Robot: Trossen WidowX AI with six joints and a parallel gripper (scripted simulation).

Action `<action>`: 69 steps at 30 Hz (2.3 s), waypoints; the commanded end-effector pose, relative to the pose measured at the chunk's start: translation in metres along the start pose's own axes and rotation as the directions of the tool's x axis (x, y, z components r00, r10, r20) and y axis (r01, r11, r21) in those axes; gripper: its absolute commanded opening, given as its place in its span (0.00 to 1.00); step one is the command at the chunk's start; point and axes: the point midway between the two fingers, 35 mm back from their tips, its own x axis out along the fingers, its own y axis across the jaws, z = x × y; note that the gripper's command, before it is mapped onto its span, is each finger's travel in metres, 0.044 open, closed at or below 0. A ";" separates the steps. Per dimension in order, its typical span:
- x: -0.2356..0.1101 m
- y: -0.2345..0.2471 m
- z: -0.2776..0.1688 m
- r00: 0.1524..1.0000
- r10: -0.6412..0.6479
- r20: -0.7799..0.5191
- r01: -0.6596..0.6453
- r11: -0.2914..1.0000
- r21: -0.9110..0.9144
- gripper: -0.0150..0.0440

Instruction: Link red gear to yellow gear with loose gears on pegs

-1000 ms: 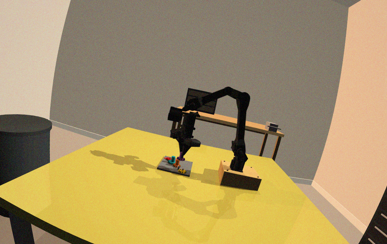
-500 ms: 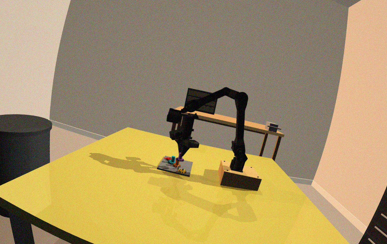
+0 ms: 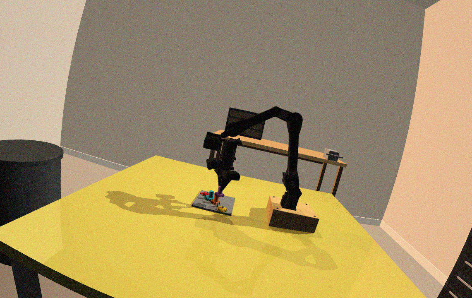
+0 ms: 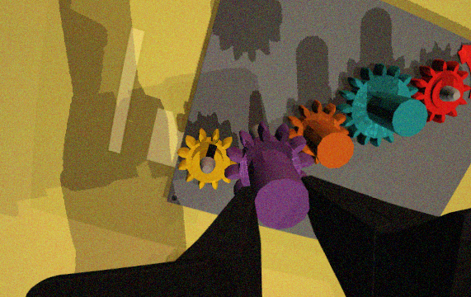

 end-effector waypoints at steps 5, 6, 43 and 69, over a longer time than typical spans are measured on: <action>-0.001 -0.001 -0.001 1.000 -0.006 -0.003 0.006 0.998 0.067 0.25; -0.001 -0.001 -0.001 1.000 -0.006 -0.003 0.006 0.998 0.067 0.25; 0.045 0.000 -0.001 1.000 -0.006 -0.003 0.006 0.978 0.208 0.25; 0.047 -0.001 -0.001 1.000 -0.006 -0.003 0.005 0.993 -0.114 0.25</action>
